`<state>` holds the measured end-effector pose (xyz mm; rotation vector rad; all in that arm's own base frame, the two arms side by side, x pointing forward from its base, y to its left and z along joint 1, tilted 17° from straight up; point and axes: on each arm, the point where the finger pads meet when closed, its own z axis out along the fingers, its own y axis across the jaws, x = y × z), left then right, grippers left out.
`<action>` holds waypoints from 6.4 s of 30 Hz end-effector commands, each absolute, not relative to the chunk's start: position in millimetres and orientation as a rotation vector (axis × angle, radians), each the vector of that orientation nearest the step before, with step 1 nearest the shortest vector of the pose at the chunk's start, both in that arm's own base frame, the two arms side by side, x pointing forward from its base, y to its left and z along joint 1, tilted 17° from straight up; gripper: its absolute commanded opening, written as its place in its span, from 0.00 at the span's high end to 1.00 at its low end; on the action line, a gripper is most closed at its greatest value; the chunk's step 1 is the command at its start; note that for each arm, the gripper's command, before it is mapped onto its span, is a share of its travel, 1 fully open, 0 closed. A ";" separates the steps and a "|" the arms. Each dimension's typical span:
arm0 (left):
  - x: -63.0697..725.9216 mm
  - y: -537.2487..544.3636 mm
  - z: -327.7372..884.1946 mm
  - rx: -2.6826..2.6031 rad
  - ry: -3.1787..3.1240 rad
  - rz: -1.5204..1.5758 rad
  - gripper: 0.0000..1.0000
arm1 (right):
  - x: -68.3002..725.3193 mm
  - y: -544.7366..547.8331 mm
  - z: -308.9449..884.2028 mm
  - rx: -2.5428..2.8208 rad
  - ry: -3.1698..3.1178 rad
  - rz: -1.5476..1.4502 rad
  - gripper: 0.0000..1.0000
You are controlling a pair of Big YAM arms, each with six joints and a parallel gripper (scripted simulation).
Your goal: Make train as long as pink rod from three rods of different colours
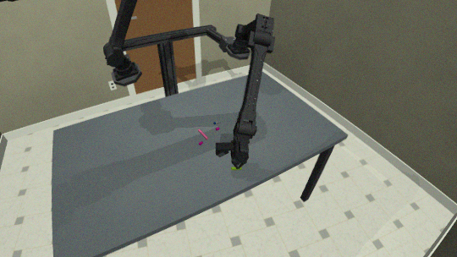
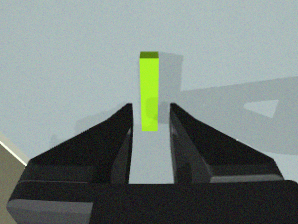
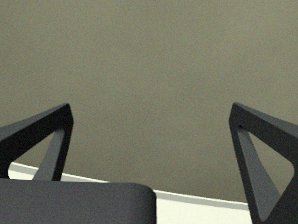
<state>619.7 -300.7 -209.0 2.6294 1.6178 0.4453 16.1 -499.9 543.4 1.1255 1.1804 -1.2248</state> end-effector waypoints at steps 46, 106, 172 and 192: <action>642.1 -304.1 -221.1 2.589 1.605 0.468 0.77 | 5.1 -491.1 566.7 1.103 1.115 -1.260 0.00; 619.6 -318.0 -185.2 2.609 1.596 0.455 0.96 | 5.1 -491.1 566.7 1.103 1.115 -1.260 0.00; 259.3 -180.9 -198.5 2.310 1.959 0.431 0.96 | 5.1 -491.1 566.7 1.103 1.115 -1.260 0.00; 266.6 -173.3 -209.3 2.312 1.971 0.433 0.96 | 5.1 -491.1 566.7 1.103 1.115 -1.260 0.00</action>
